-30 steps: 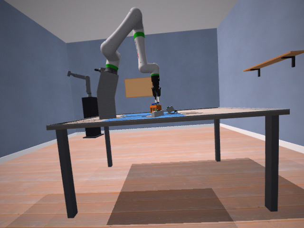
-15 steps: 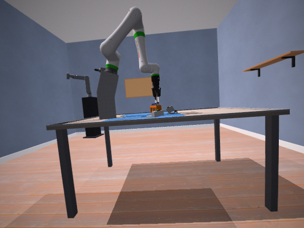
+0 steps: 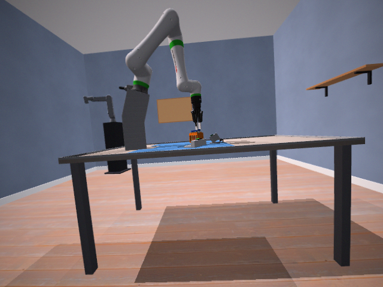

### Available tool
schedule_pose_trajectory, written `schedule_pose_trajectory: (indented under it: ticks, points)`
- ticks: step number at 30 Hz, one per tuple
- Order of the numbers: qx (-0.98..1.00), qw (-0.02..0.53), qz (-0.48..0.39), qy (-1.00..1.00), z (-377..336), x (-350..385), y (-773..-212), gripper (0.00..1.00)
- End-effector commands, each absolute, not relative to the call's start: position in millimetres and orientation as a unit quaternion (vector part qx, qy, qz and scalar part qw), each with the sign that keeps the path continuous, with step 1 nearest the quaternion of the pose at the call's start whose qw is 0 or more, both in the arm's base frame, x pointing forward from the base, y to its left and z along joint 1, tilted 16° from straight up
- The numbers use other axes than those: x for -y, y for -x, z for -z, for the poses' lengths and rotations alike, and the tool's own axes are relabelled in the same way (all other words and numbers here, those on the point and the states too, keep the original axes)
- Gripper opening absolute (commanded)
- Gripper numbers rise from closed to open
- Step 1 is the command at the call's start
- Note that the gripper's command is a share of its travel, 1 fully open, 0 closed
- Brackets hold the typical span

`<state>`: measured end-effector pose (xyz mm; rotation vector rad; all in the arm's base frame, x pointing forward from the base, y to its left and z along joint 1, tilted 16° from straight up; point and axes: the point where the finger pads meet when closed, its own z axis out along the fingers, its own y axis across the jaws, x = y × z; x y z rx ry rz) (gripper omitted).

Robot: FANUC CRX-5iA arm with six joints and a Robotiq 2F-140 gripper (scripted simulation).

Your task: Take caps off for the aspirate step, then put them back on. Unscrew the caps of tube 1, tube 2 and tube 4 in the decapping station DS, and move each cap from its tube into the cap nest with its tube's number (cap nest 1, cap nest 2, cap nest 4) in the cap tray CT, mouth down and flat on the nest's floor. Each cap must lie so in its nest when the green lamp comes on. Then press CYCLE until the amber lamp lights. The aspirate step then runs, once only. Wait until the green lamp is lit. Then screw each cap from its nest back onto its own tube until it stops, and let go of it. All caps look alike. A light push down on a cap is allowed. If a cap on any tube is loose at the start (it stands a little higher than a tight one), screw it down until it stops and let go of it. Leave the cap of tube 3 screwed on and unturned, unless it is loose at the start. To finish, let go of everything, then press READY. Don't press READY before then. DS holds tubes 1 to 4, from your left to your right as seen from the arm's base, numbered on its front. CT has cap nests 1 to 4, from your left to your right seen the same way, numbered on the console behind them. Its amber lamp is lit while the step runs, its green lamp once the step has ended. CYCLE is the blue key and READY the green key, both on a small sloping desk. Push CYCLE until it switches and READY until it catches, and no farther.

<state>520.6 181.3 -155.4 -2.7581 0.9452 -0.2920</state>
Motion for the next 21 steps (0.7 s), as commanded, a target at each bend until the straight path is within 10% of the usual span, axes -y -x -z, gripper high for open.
schedule_pose_trajectory:
  ticks: [1, 11, 12, 21]
  points:
    - [-0.321, 0.102, 0.097, 0.937, 156.1, -181.7, -521.2, 0.0]
    - [-0.321, 0.102, 0.097, 0.937, 157.7, -182.0, -521.8, 0.0]
    - [-0.321, 0.102, 0.097, 0.937, 157.7, -182.0, -521.8, 0.35]
    - [-0.321, 0.102, 0.097, 0.937, 157.7, -182.0, -521.8, 0.35]
